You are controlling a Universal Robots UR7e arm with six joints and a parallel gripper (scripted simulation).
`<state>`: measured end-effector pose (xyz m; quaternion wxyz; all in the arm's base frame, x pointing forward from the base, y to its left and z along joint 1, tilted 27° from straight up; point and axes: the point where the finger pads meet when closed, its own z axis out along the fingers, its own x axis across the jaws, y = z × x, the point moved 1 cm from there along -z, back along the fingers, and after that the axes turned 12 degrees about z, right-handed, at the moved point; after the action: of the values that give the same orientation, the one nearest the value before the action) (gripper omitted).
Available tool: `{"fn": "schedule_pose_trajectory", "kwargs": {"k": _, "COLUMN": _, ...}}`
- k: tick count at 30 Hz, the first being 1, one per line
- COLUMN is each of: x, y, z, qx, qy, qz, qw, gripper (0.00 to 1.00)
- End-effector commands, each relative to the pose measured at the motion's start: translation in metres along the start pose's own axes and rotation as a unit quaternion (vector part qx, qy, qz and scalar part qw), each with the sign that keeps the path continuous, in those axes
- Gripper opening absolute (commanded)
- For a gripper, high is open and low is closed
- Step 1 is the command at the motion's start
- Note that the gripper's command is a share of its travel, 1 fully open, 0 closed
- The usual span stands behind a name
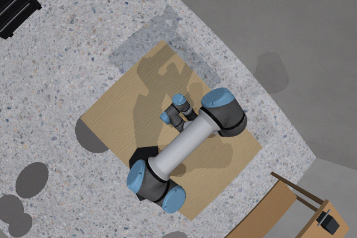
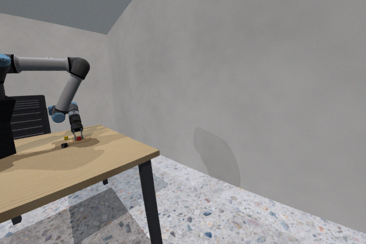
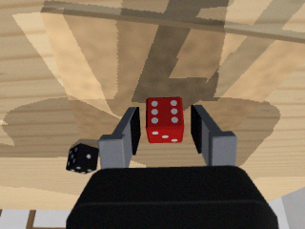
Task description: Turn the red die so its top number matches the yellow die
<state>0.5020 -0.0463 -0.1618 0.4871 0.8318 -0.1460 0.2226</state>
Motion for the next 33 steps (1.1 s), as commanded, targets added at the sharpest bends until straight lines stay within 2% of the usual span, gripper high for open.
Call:
{"fn": "schedule_pose_trajectory", "kwargs": {"k": 1, "x": 0.0002, "y": -0.0005, "z": 0.0008, "qx": 0.0, "qy": 0.0, "qz": 0.001, "qw": 1.0, "gripper": 0.79}}
{"fn": "schedule_pose_trajectory", "kwargs": {"k": 25, "x": 0.0002, "y": -0.0005, "z": 0.0008, "qx": 0.0, "qy": 0.0, "qz": 0.001, "qw": 1.0, "gripper": 0.79}}
{"fn": "schedule_pose_trajectory", "kwargs": {"k": 26, "x": 0.0002, "y": -0.0005, "z": 0.0008, "qx": 0.0, "qy": 0.0, "qz": 0.001, "qw": 1.0, "gripper": 0.49}}
{"fn": "schedule_pose_trajectory", "kwargs": {"k": 33, "x": 0.0002, "y": -0.0005, "z": 0.0008, "qx": 0.0, "qy": 0.0, "qz": 0.001, "qw": 1.0, "gripper": 0.49}}
